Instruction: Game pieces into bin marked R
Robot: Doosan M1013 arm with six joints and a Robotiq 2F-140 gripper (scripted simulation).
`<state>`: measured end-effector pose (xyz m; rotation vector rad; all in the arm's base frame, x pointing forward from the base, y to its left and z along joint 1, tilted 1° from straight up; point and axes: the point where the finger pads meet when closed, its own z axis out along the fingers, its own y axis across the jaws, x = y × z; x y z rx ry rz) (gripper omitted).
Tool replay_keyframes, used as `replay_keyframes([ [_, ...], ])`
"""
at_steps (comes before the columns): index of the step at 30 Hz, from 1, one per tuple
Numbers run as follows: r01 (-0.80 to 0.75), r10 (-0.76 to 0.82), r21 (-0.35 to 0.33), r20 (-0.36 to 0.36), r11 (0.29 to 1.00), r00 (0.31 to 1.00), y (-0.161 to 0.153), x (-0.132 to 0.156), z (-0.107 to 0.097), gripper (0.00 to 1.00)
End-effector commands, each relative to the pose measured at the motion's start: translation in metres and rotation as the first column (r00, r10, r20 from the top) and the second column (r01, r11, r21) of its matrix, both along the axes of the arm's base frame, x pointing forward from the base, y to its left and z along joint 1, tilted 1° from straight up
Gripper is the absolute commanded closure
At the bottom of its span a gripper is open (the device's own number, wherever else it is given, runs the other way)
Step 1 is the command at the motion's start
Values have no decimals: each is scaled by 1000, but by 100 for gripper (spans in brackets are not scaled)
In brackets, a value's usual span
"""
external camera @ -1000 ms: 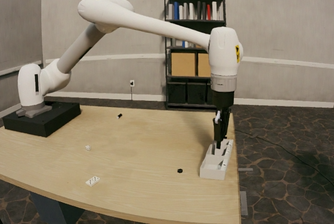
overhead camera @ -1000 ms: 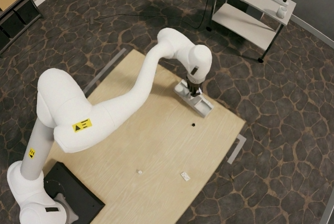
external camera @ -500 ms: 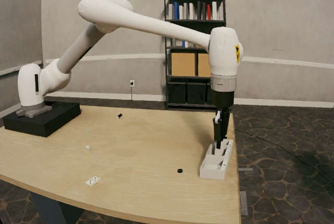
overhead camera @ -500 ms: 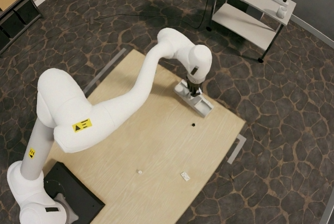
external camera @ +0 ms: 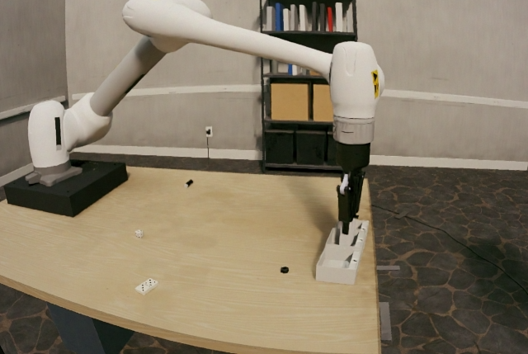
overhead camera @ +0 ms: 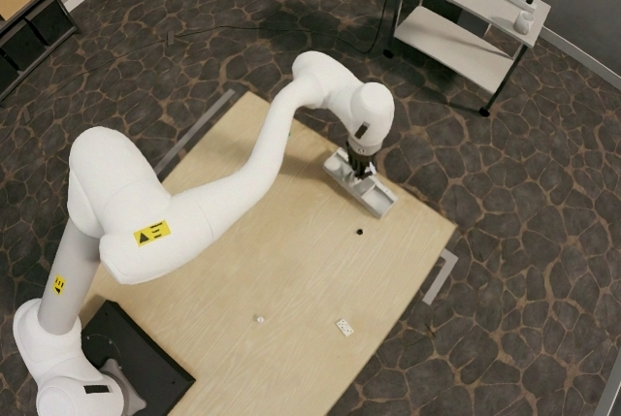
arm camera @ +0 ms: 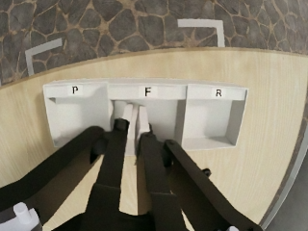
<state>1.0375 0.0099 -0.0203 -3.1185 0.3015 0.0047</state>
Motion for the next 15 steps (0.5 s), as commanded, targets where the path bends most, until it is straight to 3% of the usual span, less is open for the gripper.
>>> replay_keyframes([
  [1, 0, 0, 0, 2, 1000, 1000, 0, 1, 6, 85],
  [15, 0, 0, 0, 2, 1000, 1000, 0, 1, 22, 85],
])
